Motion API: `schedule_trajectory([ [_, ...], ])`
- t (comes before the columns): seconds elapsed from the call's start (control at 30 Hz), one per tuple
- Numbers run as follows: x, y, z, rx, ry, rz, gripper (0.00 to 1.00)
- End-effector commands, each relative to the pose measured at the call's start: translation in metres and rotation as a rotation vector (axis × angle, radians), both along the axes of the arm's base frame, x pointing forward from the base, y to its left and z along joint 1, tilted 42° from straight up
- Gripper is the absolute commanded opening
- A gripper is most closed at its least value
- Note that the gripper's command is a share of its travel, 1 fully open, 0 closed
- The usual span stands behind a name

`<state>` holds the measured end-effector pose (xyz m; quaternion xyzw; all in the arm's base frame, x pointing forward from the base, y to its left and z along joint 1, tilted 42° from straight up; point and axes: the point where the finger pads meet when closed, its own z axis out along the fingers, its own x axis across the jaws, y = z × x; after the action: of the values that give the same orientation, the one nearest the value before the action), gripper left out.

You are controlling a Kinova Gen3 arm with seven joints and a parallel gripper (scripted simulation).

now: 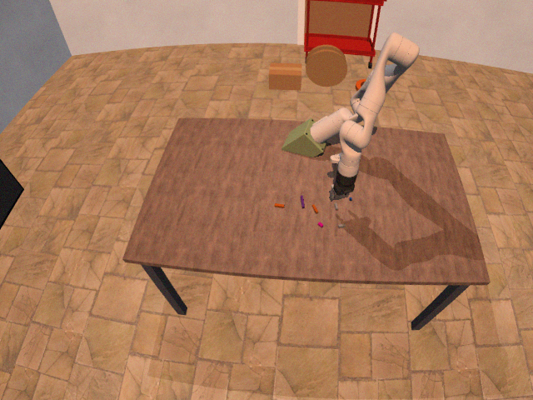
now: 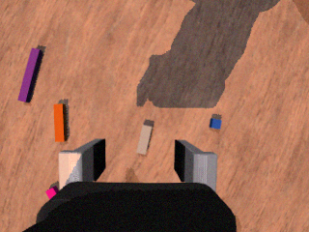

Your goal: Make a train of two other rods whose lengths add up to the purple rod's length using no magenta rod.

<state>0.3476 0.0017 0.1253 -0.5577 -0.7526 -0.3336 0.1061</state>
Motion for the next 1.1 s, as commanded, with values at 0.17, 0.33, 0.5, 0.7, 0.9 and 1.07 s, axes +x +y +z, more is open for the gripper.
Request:
schedule_trajectory([
  [0.17,0.019,0.003,-0.001,-0.070,-0.218,0.287,1.00],
  [0.33,0.030,0.004,-0.001,-0.109,-0.334,0.430,1.00],
  [0.5,0.052,0.007,0.003,-0.175,-0.530,0.661,1.00],
  [0.7,0.076,0.011,0.010,-0.246,-0.727,0.877,1.00],
  [0.9,0.088,0.013,0.014,-0.279,-0.812,0.966,1.00],
  [1.07,0.094,0.014,0.017,-0.299,-0.860,1.016,1.00],
])
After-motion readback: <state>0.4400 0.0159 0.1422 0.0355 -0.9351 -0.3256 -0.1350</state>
